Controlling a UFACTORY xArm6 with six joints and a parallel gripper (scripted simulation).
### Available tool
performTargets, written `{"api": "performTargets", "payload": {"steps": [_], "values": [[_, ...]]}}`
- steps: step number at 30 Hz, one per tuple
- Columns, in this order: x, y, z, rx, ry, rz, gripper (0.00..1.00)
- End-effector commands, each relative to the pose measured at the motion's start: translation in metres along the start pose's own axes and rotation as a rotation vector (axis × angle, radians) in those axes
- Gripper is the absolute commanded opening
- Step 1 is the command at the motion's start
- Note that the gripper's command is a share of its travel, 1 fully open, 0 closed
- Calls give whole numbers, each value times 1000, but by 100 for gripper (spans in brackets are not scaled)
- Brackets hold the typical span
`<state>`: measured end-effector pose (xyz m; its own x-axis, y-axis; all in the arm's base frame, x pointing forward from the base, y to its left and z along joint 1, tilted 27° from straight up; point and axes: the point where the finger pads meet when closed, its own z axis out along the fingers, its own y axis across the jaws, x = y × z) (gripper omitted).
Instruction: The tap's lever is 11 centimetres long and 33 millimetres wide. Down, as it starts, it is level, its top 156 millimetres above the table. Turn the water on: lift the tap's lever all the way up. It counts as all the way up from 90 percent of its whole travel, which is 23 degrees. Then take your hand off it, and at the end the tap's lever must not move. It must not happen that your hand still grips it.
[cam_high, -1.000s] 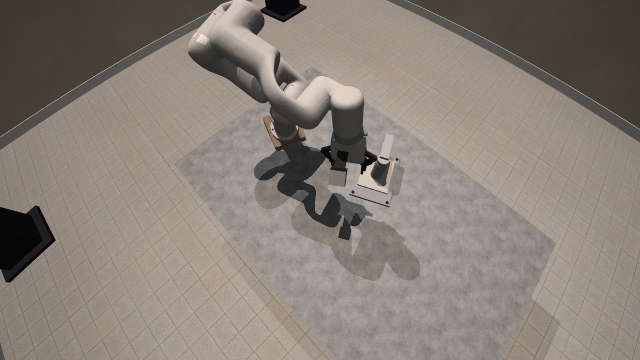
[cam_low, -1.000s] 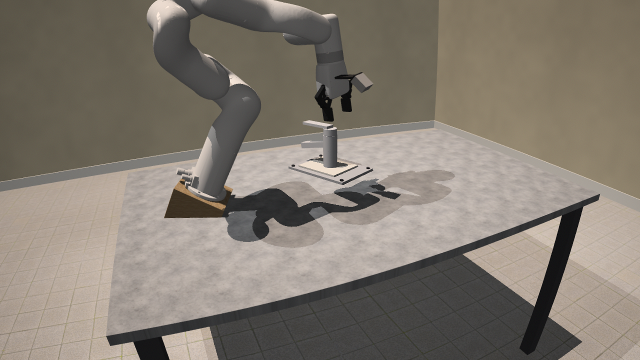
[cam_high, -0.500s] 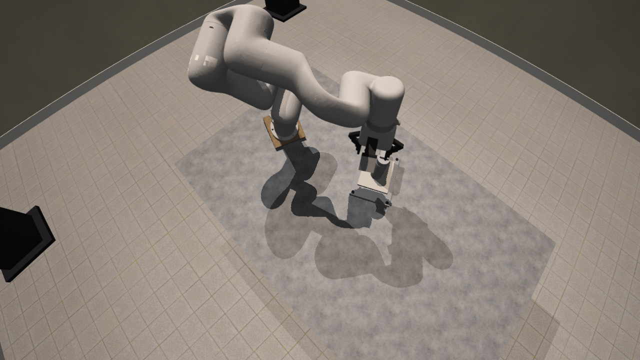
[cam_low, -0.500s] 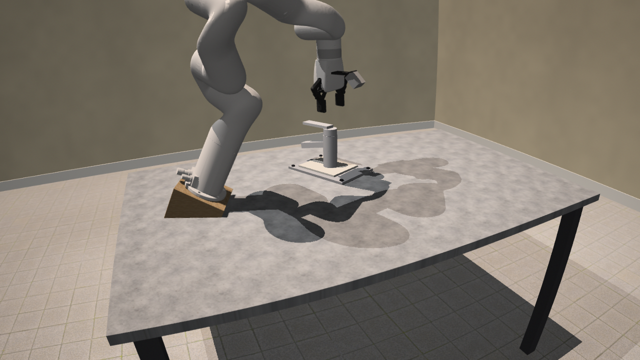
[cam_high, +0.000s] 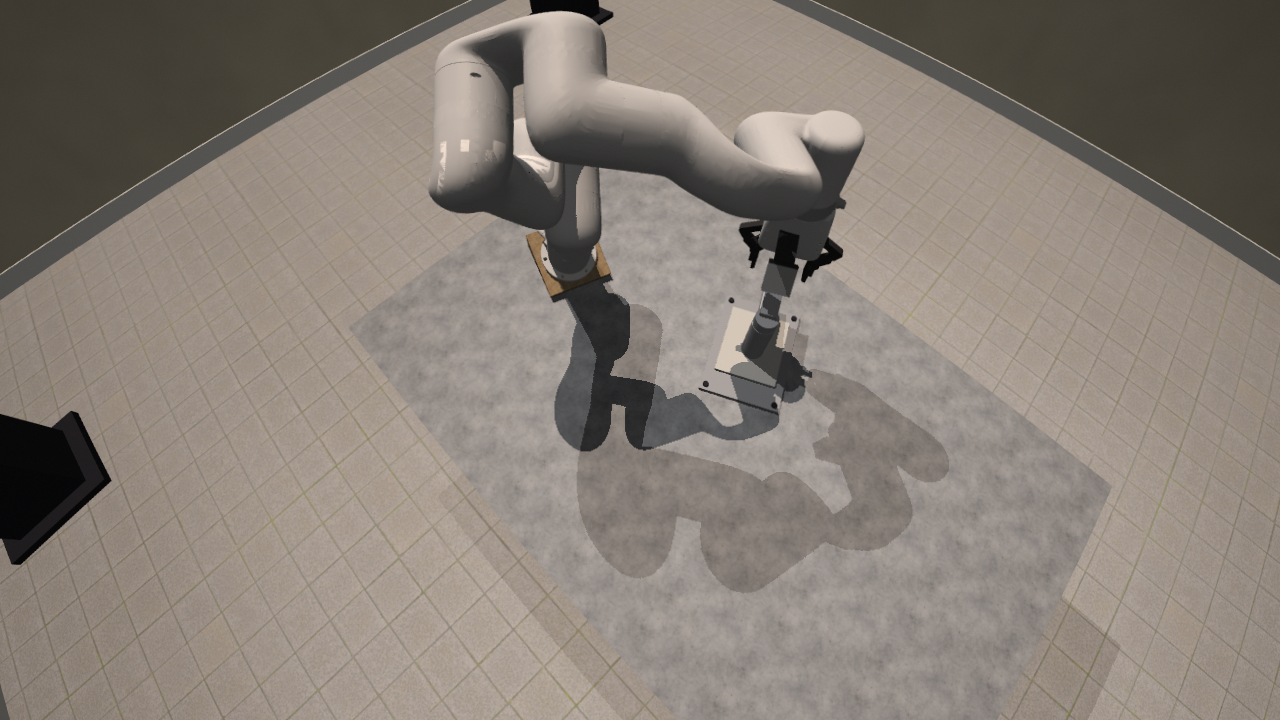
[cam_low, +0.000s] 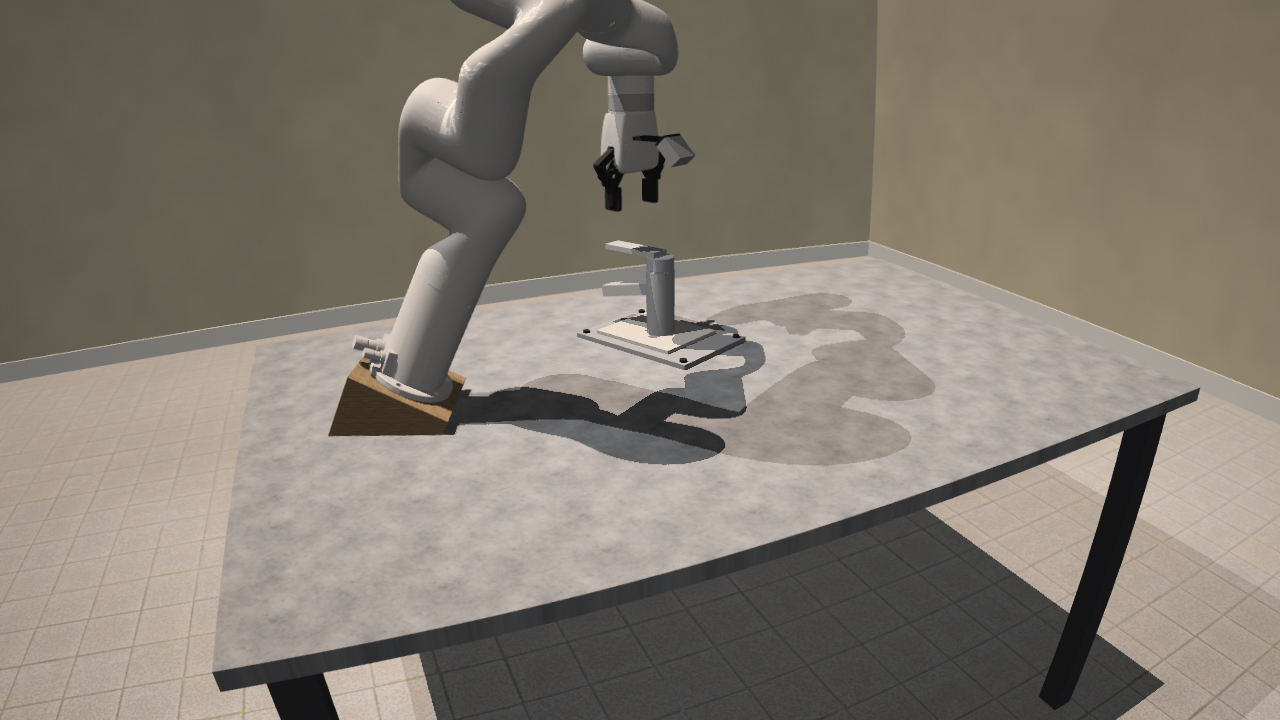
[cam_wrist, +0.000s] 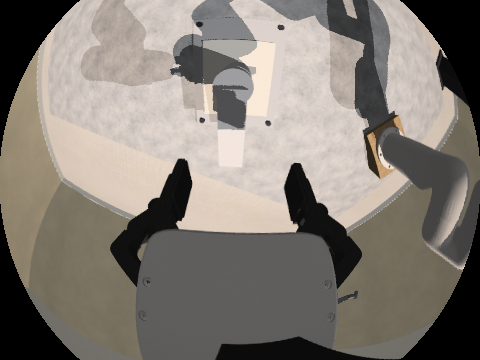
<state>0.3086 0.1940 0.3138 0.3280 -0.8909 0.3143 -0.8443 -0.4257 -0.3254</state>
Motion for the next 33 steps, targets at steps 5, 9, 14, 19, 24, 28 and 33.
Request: {"api": "performTargets", "payload": {"steps": [5,9,14,19,24,28,33], "values": [[-38,-11,0,-12,18,8,100],[-38,-11,0,-12,18,8,0],[-38,-11,0,-12,18,8,0],[-38,-11,0,-12,18,8,0],[-38,-11,0,-12,18,8,0],[-38,-11,0,-12,18,8,0],[-38,-11,0,-12,18,8,0]]}}
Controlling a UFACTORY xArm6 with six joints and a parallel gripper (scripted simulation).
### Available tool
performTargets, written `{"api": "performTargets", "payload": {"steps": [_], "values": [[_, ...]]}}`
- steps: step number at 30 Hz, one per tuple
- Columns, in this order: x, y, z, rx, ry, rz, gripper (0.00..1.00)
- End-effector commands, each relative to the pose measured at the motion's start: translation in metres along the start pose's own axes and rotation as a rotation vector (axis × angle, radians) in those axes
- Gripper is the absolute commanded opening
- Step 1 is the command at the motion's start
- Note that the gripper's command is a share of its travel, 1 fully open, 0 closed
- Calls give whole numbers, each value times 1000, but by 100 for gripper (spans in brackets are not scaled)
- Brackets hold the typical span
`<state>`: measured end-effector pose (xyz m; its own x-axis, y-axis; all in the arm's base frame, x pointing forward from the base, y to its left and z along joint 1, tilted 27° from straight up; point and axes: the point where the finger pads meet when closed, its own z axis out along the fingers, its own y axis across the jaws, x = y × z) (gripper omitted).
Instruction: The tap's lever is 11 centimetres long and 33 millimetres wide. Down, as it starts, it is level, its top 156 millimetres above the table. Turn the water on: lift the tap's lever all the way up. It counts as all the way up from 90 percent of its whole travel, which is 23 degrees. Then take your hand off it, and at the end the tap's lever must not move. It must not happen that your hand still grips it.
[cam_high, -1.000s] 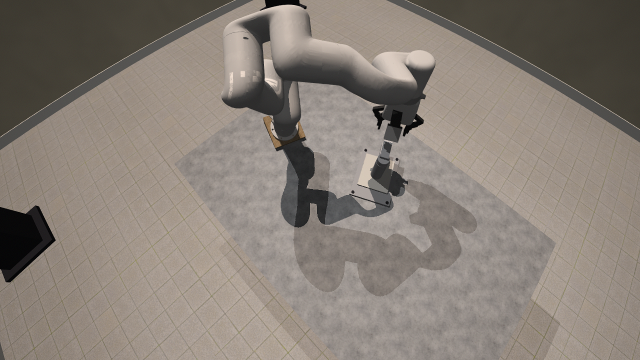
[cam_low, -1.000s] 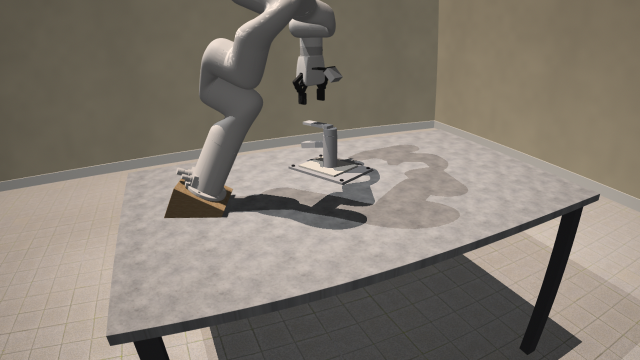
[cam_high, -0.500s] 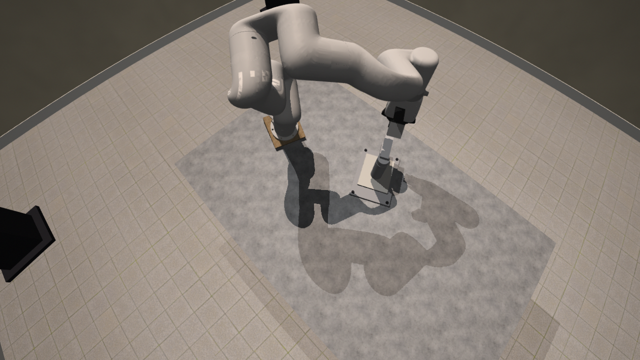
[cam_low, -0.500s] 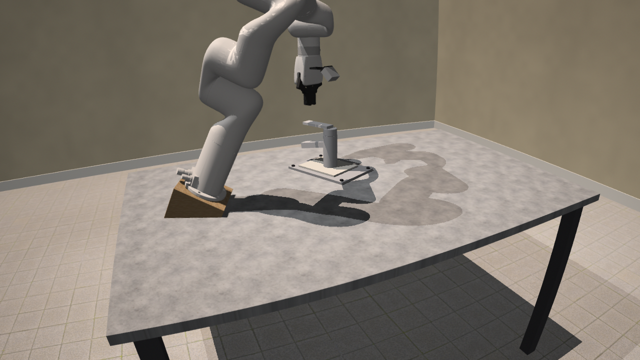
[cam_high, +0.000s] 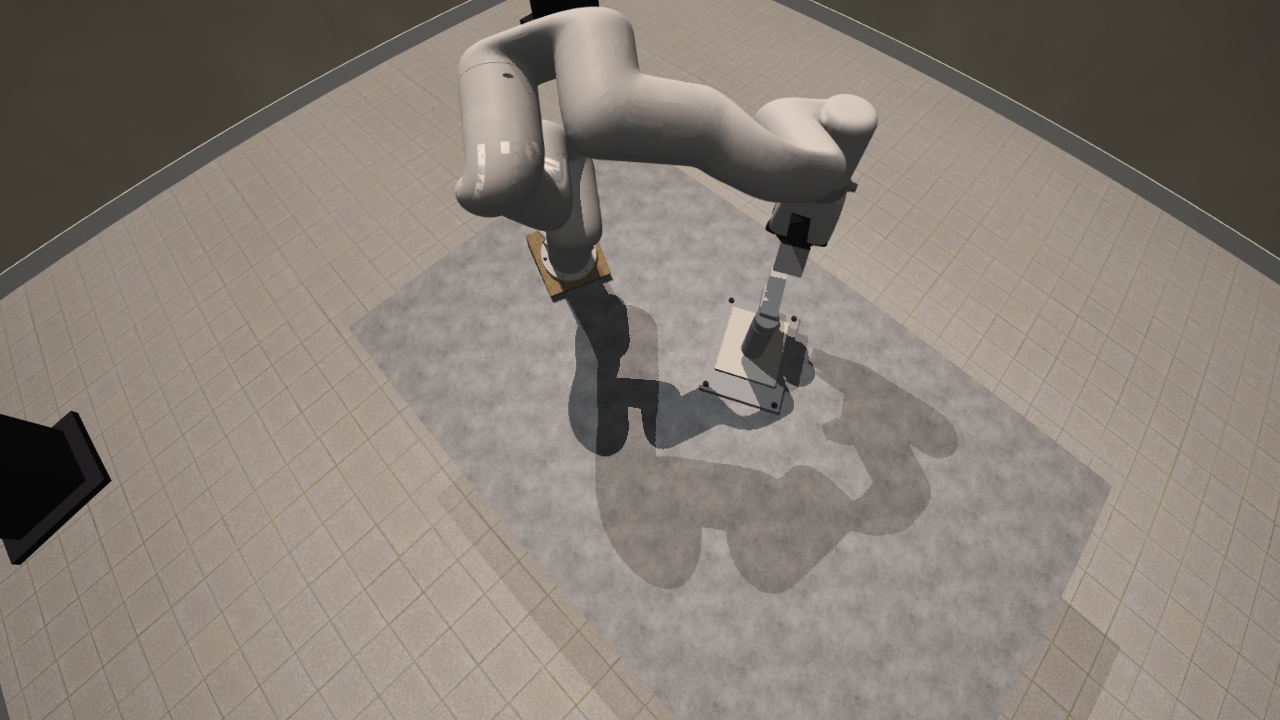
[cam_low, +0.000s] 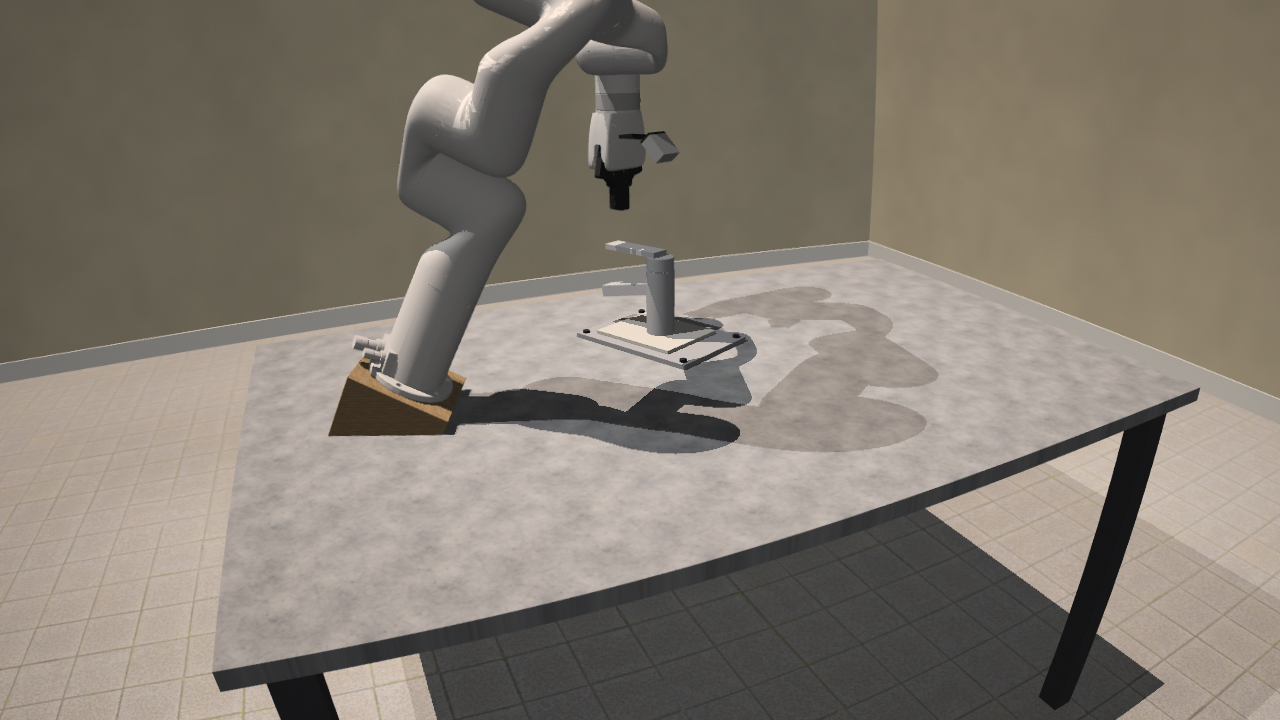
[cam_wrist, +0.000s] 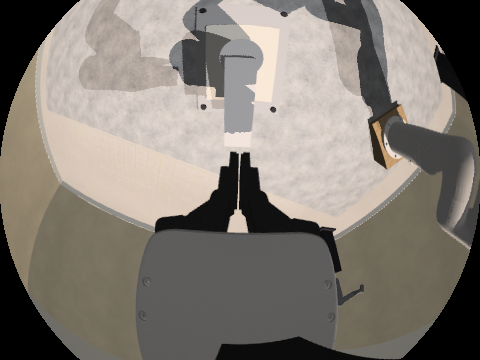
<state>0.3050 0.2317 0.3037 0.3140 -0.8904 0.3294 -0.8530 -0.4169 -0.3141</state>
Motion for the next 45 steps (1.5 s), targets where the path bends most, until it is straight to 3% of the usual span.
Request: {"api": "performTargets", "payload": {"steps": [1,19,20,45], "values": [[0,-1,-1,3,-2,1,0],[0,-1,-1,3,-2,1,0],[0,-1,-1,3,-2,1,72],[0,-1,-1,3,-2,1,72]]}}
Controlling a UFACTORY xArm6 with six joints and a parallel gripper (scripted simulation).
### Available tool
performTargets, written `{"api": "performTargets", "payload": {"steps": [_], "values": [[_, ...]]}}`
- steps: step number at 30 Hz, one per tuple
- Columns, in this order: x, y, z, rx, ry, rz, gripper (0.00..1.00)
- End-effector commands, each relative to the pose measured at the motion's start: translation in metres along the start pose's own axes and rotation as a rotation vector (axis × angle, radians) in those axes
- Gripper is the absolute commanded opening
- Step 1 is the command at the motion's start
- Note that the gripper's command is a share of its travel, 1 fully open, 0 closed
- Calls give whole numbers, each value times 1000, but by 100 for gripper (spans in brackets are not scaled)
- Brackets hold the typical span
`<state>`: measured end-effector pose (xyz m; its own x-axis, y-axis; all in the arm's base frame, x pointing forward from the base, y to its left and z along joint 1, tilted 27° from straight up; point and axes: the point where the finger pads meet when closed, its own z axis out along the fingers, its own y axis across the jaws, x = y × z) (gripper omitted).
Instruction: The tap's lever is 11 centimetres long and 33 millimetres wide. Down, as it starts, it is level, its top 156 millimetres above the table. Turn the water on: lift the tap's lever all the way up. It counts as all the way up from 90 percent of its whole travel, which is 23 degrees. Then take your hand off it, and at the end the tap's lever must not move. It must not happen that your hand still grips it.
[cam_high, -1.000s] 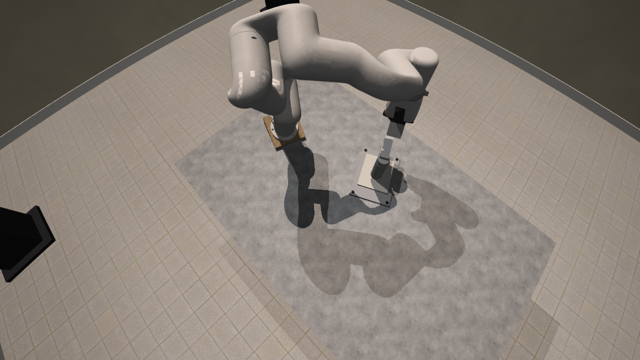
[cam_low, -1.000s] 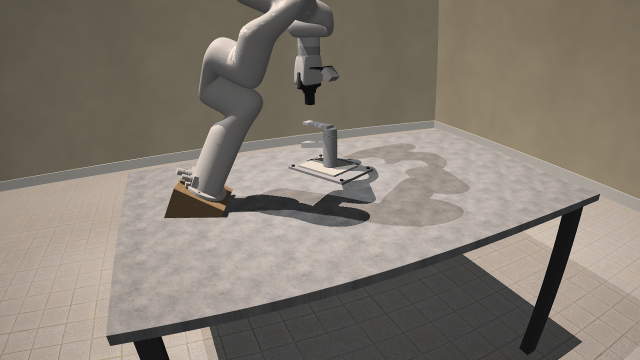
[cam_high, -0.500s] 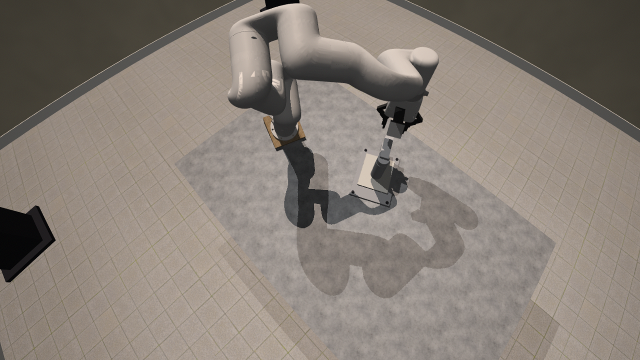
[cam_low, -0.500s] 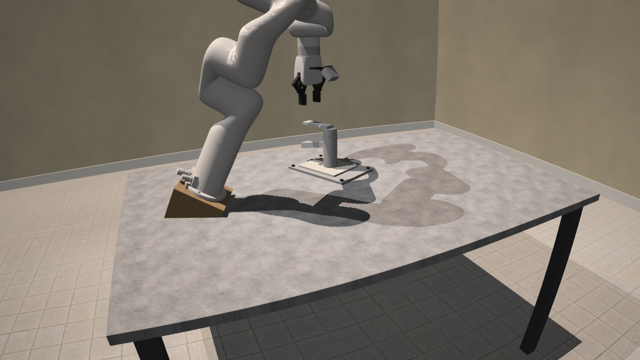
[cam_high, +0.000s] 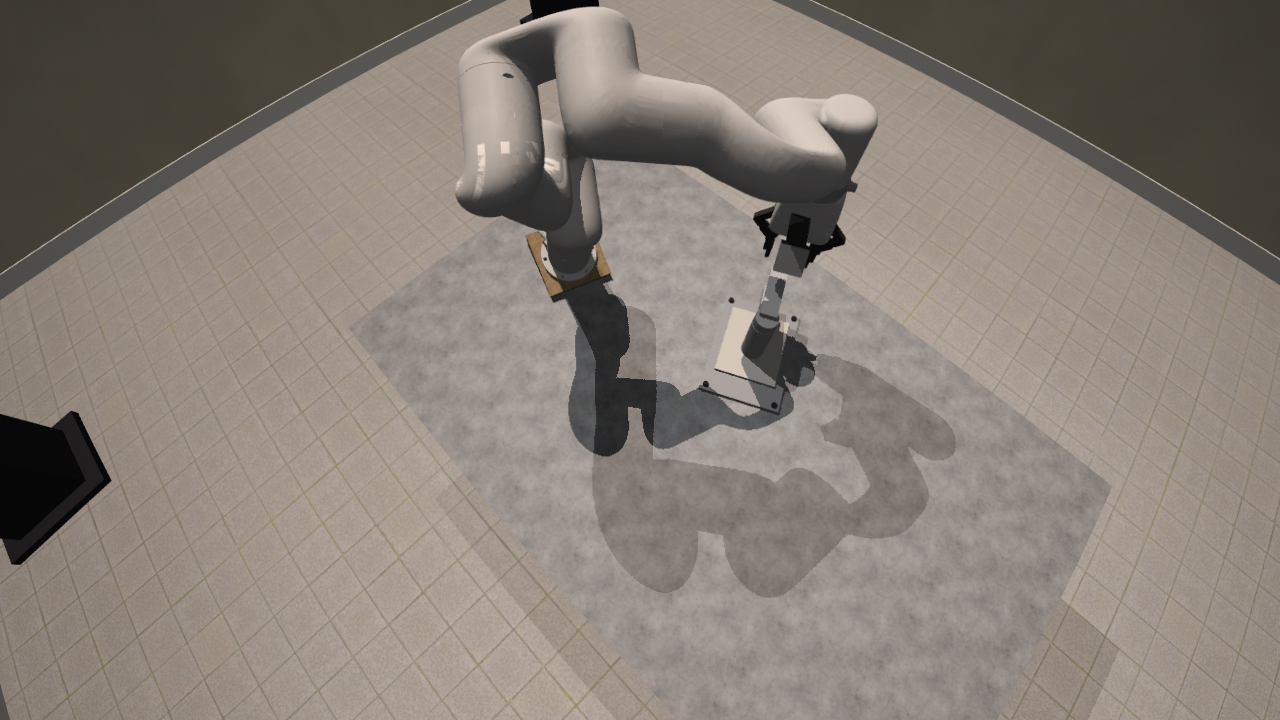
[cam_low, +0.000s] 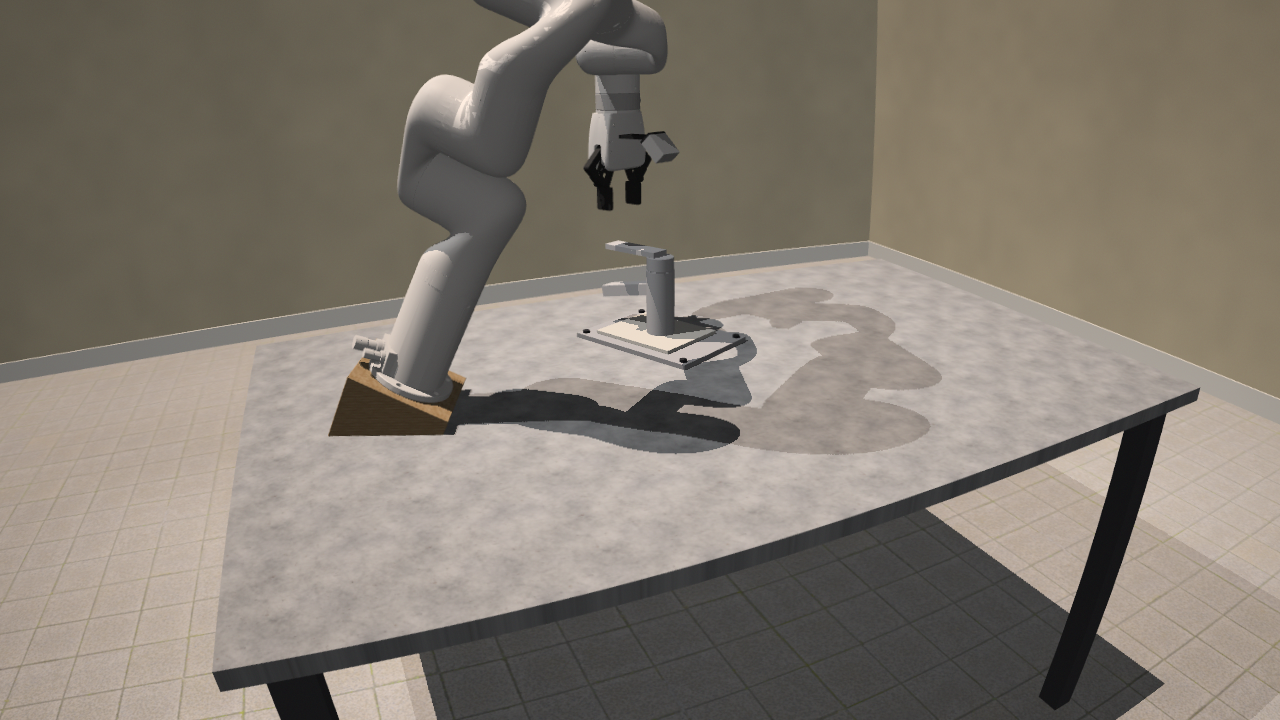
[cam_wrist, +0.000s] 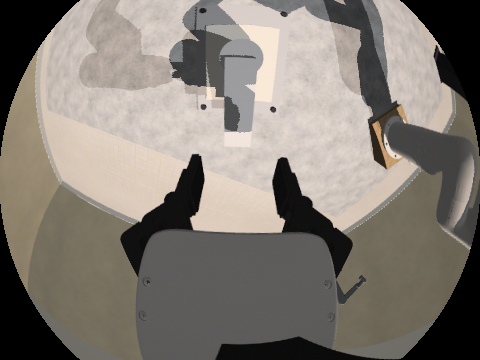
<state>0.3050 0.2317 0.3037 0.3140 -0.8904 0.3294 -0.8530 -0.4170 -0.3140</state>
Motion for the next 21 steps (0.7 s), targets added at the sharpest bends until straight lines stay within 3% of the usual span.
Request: {"api": "performTargets", "payload": {"steps": [1,21], "values": [[0,-1,-1,3,-2,1,72],[0,-1,1,3,-2,1,72]]}}
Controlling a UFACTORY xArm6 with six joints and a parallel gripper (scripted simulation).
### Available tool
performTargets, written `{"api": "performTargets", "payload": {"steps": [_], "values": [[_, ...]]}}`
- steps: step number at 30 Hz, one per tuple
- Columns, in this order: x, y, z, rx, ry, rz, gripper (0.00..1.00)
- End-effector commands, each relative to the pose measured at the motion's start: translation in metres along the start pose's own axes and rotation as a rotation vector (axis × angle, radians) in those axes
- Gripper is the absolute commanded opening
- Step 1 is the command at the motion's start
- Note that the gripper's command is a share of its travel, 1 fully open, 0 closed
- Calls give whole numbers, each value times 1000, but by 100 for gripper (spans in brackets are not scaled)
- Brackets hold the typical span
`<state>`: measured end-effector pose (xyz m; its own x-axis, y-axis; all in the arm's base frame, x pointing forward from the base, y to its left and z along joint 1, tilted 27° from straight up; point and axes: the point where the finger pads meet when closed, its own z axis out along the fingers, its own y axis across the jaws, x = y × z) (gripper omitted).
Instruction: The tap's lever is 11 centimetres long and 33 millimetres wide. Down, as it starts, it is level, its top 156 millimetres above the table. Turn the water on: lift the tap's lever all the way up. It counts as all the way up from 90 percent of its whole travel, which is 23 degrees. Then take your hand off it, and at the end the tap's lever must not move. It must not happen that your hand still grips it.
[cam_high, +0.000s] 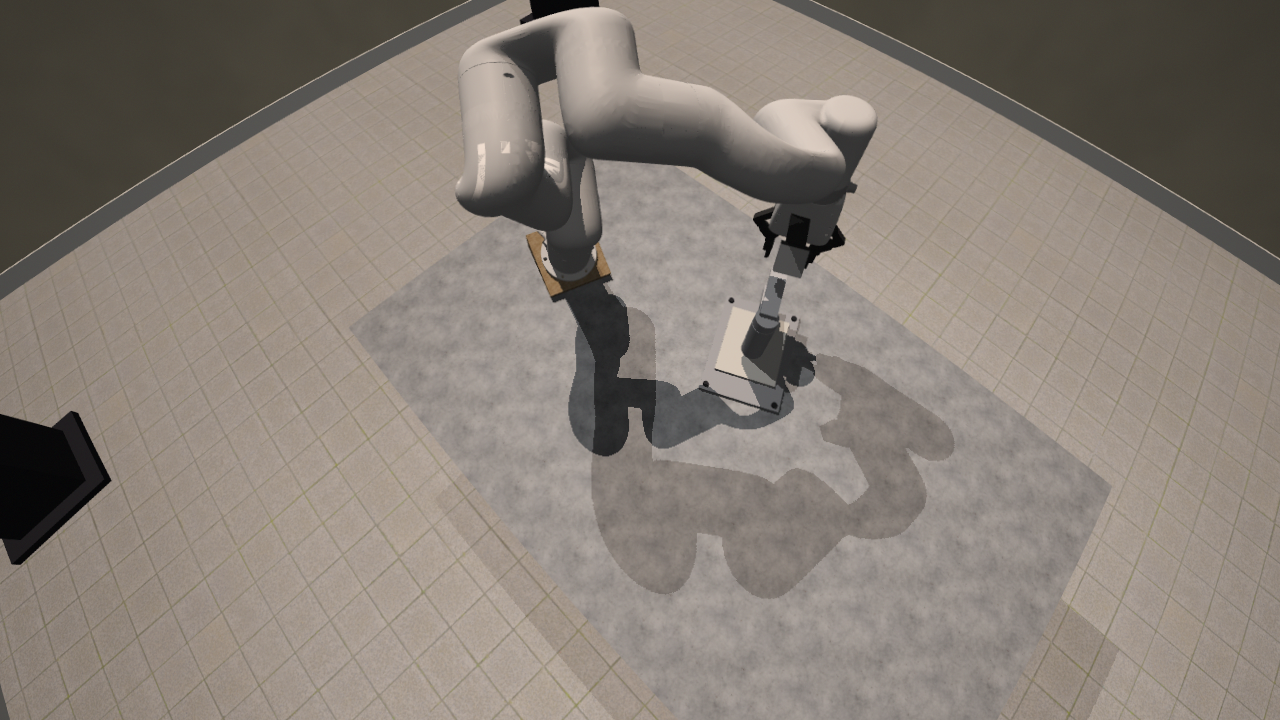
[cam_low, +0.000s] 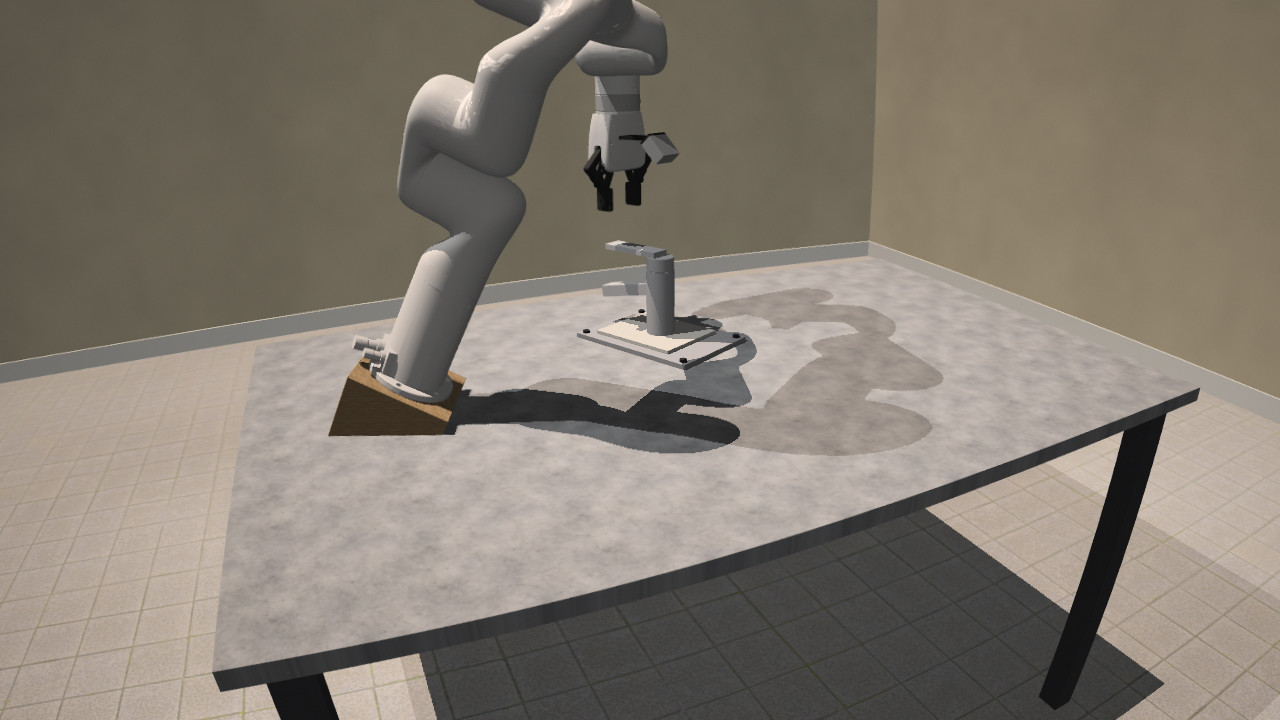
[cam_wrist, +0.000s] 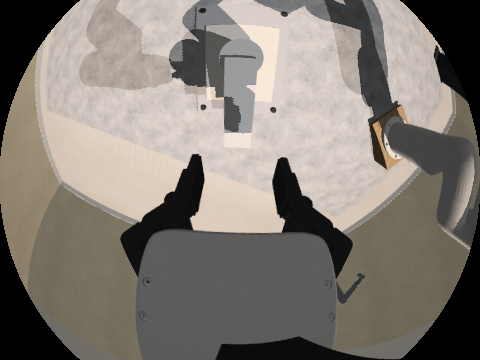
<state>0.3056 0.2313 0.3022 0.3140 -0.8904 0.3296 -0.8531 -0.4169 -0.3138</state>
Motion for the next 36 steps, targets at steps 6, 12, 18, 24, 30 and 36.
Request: {"api": "performTargets", "payload": {"steps": [6,12,18,24,30,36], "values": [[0,-1,5,3,-2,1,72],[0,-1,13,3,-2,1,72],[0,-1,20,3,-2,1,72],[0,-2,30,3,-2,1,72],[0,-2,39,3,-2,1,72],[0,-2,44,3,-2,1,72]]}}
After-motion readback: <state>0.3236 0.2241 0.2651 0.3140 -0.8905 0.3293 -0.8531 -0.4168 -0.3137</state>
